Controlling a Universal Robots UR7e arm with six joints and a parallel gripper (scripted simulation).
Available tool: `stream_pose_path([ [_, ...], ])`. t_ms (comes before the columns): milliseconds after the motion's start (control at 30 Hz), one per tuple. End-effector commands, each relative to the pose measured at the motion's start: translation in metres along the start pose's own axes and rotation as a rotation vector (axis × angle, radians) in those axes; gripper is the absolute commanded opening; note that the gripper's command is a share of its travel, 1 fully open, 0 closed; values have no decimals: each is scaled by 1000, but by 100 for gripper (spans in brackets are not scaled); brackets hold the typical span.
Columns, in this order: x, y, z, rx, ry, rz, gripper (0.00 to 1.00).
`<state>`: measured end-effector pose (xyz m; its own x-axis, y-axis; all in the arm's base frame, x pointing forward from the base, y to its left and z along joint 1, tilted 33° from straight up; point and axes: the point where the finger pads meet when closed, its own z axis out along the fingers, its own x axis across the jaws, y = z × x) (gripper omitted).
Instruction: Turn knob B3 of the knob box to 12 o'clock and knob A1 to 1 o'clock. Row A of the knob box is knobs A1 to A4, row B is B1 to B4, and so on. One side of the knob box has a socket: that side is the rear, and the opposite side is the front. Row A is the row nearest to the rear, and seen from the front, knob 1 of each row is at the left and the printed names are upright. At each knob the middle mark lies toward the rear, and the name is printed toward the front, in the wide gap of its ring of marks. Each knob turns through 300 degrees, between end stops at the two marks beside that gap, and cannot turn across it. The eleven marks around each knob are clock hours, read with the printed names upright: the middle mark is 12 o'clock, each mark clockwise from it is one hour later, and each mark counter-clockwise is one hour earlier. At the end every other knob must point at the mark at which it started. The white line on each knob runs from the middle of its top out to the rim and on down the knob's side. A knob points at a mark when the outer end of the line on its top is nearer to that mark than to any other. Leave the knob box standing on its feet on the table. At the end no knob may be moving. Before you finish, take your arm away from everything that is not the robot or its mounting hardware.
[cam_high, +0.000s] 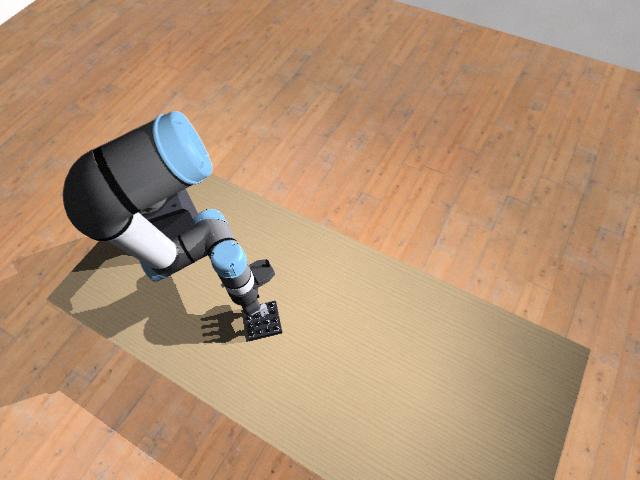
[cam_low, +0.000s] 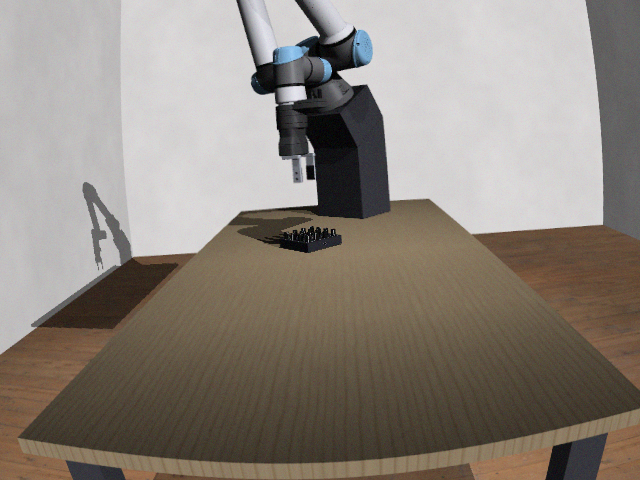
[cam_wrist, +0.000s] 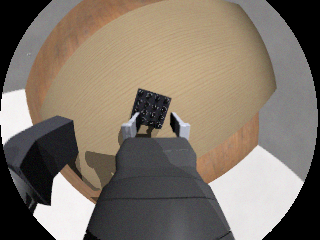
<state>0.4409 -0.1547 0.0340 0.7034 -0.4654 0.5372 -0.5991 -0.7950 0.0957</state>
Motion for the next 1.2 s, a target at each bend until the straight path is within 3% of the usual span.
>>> stream_pose_path([
  [0,1,0,-13,0,-2,0,100],
  [1167,1,0,-21,0,-2,0,100],
])
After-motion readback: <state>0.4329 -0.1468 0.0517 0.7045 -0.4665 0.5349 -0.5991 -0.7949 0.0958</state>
